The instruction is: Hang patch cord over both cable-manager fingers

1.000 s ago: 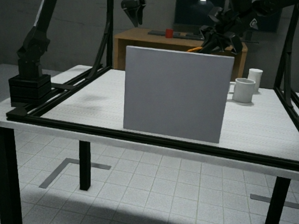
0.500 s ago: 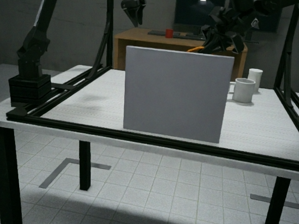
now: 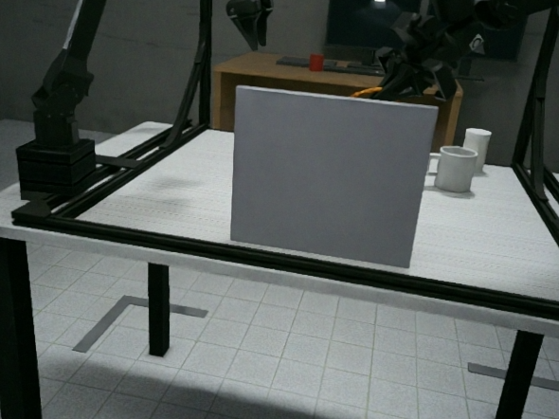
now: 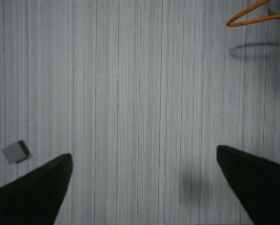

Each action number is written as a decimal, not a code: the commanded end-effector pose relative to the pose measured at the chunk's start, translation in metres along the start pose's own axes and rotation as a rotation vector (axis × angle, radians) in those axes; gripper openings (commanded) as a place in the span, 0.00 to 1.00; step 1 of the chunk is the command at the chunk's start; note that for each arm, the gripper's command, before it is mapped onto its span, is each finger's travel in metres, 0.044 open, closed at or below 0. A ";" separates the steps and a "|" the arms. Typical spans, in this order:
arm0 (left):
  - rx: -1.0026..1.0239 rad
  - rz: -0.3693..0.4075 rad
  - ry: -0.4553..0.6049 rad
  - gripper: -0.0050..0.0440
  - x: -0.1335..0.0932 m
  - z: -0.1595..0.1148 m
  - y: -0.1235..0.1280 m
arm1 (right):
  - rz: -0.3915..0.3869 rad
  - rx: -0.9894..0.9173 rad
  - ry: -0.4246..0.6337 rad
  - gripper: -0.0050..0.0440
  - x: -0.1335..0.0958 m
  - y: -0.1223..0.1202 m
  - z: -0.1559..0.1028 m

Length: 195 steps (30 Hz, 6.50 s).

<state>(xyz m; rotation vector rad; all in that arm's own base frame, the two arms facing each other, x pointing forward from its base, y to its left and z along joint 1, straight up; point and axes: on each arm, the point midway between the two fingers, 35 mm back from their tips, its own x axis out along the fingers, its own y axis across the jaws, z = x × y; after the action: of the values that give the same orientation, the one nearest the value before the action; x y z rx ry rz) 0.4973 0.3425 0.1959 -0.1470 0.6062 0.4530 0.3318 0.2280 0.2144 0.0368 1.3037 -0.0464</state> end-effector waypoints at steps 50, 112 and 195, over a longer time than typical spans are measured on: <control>-0.028 0.017 -0.052 0.15 -0.033 0.005 0.023 | 0.017 0.007 -0.017 1.00 -0.009 -0.002 0.001; 0.013 0.004 -0.046 0.15 -0.026 -0.017 0.031 | 0.017 0.007 -0.017 1.00 -0.009 -0.002 0.001; 0.010 0.004 -0.038 0.15 -0.002 -0.043 0.037 | 0.699 0.012 -1.327 1.00 -0.213 0.101 0.191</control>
<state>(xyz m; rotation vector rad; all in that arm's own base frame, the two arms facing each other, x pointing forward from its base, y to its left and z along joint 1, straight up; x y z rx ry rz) 0.4562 0.3626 0.1461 -0.1441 0.5998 0.4536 0.4689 0.3252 0.4329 0.3634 0.0555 0.4352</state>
